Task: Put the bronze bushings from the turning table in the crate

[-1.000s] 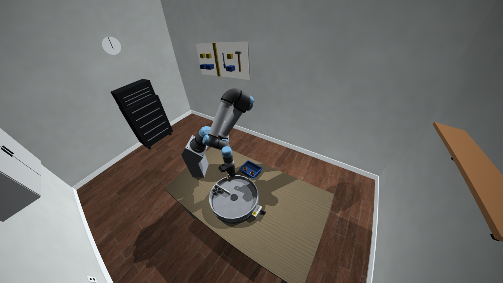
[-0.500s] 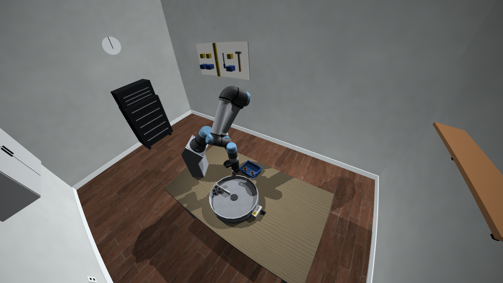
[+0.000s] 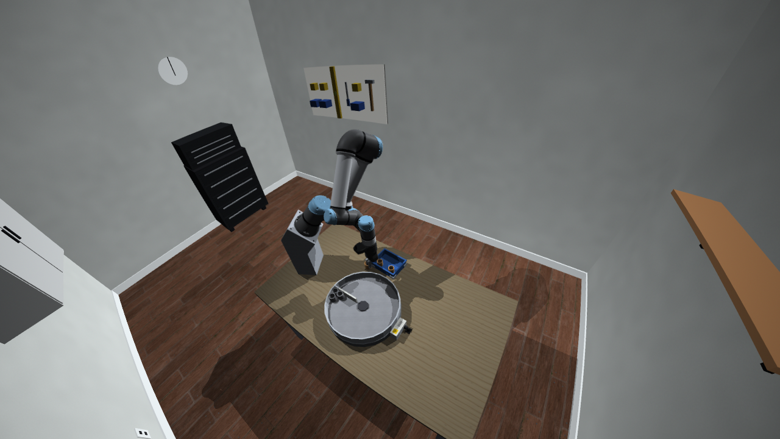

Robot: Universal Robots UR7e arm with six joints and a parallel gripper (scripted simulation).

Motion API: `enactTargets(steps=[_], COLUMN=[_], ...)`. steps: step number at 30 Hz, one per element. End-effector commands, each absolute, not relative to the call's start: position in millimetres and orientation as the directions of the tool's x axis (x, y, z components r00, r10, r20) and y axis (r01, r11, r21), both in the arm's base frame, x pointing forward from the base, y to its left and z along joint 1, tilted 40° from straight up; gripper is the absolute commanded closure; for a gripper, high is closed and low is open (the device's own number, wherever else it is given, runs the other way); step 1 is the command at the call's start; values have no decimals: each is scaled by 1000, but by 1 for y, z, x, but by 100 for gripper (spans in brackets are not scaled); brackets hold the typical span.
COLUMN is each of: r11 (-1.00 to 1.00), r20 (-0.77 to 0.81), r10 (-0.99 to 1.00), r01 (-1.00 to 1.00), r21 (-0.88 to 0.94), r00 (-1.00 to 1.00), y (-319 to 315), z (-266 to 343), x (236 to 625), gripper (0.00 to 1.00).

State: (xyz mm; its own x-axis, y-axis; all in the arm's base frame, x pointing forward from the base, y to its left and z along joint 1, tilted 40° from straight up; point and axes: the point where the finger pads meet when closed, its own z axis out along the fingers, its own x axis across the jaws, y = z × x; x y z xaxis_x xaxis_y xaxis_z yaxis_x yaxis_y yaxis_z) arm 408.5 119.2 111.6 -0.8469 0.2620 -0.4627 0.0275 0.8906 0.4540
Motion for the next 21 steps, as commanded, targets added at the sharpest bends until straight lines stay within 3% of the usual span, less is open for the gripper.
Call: enactTargets(steps=[1, 5, 10, 21], r11=[892, 892, 892, 892], r20=[-462, -462, -462, -462], r10=[264, 264, 263, 263], r01=[31, 31, 30, 30], r21=[452, 452, 452, 452], r00=[-847, -847, -847, -847], y=[120, 120, 169, 169], z=[112, 112, 131, 131], x=[409, 409, 402, 402], gripper=[100, 100, 100, 100])
